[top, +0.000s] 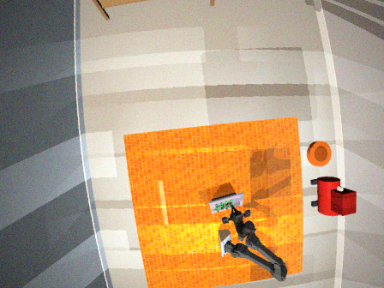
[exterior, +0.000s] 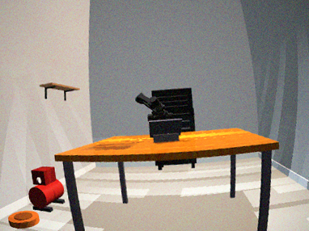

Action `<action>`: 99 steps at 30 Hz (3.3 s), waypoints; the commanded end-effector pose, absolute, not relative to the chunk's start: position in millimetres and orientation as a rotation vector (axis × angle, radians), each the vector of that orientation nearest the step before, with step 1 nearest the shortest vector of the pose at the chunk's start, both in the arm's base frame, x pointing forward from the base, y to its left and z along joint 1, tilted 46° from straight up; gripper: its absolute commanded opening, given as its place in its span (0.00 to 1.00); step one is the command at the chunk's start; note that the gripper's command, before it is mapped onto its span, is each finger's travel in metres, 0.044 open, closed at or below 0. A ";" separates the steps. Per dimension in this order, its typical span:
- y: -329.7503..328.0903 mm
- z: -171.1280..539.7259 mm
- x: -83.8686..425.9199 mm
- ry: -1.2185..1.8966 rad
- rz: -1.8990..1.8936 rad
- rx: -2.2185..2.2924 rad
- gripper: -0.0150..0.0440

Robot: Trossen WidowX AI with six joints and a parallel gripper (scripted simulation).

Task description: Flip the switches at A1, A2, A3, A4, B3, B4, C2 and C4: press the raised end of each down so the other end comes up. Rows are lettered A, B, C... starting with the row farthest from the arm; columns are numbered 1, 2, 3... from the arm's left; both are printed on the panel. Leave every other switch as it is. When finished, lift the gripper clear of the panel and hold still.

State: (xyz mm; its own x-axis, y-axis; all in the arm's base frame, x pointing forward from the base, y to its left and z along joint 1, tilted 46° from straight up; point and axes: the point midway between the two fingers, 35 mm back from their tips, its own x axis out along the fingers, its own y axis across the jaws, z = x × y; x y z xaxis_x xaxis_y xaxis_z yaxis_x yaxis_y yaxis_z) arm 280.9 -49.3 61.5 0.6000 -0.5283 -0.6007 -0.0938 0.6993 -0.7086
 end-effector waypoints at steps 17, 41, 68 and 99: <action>-50.2 60.0 282.6 0.909 -0.280 -0.777 0.25; -51.8 58.2 284.5 0.909 -0.280 -0.777 0.25; -26.1 85.3 256.5 0.896 -0.270 -0.776 0.25; -11.8 11.9 230.5 0.911 -0.277 -0.775 0.25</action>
State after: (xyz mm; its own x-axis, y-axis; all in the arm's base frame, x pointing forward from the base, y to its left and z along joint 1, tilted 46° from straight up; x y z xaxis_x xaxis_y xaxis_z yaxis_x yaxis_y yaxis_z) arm 228.0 -10.7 13.5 0.5989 -0.5264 -0.6035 -0.0965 0.7007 -0.7069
